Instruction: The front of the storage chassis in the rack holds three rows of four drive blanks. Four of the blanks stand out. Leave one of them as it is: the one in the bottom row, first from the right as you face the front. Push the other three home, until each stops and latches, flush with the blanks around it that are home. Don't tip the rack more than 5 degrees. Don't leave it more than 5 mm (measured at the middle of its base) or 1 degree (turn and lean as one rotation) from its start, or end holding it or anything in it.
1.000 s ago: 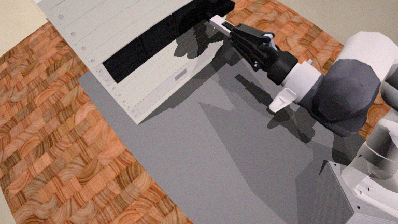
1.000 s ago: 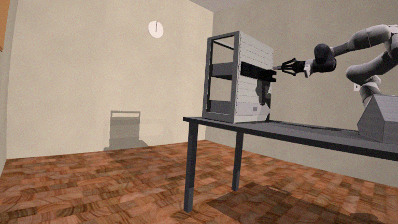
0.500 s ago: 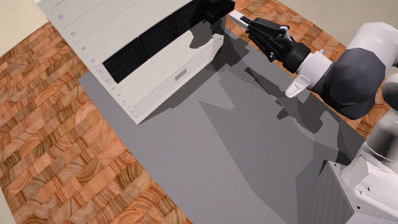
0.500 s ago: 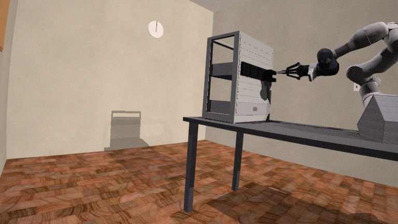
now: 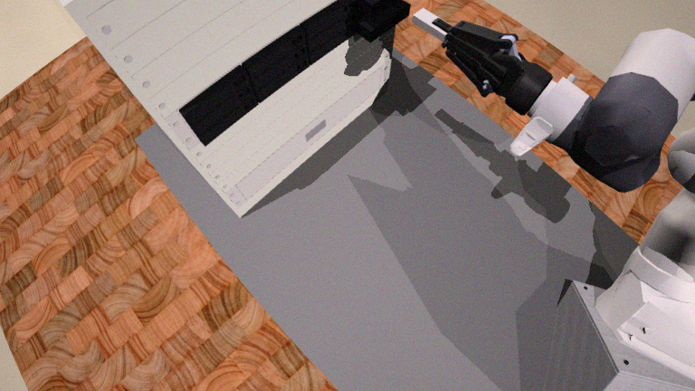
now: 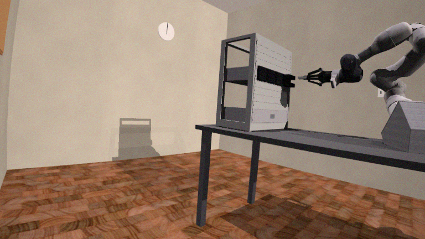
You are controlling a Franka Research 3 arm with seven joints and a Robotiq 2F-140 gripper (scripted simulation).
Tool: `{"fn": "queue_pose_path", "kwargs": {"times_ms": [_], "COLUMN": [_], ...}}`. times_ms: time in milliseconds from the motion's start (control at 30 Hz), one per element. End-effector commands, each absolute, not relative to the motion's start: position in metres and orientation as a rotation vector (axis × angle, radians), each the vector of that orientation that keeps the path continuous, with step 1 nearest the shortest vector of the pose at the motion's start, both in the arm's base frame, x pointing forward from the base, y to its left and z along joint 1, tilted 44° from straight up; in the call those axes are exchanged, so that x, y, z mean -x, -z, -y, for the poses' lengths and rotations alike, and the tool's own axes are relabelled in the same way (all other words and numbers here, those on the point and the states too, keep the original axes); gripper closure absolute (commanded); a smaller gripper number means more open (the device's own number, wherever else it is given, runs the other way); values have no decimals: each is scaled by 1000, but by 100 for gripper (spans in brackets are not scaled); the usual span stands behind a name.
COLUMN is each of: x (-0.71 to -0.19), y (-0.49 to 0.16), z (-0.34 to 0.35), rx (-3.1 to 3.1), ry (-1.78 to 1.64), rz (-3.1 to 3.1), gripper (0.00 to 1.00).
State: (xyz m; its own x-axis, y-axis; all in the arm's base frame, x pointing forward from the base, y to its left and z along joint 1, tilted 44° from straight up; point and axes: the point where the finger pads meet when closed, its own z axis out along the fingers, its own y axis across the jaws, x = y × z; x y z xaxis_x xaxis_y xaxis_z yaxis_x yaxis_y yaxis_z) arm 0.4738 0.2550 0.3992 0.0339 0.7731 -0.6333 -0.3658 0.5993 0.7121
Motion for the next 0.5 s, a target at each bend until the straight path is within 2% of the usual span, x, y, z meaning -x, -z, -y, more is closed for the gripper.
{"fn": "queue_pose_path", "kwargs": {"times_ms": [0,200,467], "x": [-480,-508,-509], "y": [-404,-413,-414], "z": [-258,-265,-265], "rx": [-400,-400,-400], "ry": [-928,-928,-928], "rz": [-1251,-1251,-1251], "gripper": [100,100,100]}}
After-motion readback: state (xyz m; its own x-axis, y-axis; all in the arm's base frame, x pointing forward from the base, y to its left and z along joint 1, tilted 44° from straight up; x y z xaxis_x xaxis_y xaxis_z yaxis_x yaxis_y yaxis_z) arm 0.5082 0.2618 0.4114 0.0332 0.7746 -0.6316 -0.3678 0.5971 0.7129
